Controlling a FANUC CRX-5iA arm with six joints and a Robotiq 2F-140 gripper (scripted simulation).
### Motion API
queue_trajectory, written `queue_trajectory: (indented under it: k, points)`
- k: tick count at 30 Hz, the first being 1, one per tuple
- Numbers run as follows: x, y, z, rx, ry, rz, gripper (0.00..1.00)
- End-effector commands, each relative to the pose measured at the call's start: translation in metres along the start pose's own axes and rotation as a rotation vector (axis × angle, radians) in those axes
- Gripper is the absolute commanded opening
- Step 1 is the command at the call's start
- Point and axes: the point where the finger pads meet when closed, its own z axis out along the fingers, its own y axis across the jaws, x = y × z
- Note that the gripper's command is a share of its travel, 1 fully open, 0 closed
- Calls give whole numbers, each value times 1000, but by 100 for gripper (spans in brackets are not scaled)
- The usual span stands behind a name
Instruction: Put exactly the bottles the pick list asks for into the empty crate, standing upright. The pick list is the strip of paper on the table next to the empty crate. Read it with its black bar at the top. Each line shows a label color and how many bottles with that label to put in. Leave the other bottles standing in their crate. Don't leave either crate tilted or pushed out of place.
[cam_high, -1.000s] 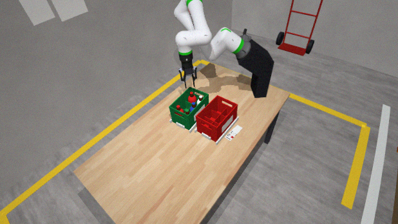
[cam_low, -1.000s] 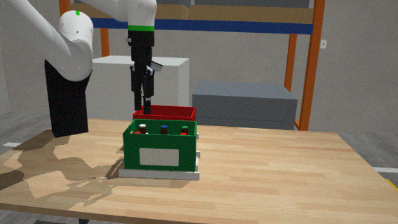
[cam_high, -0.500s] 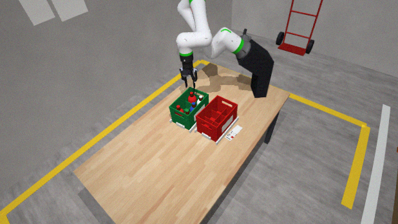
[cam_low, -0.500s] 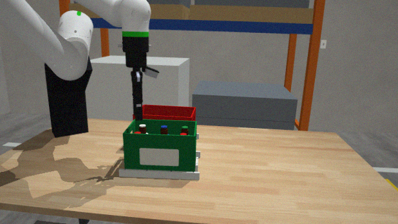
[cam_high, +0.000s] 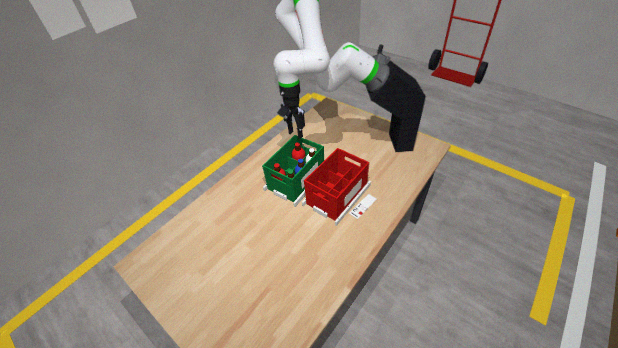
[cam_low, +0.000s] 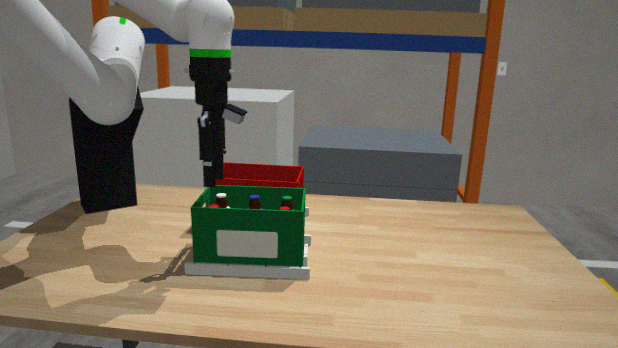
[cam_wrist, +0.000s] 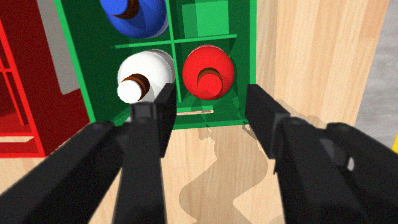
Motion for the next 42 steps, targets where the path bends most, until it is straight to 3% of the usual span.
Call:
queue_trajectory:
  k: [1, 19, 42]
  points:
    - [0, 0, 0, -9, 2, 132, 44]
    - [0, 0, 0, -8, 5, 666, 44]
    - [0, 0, 16, -8, 5, 689, 44]
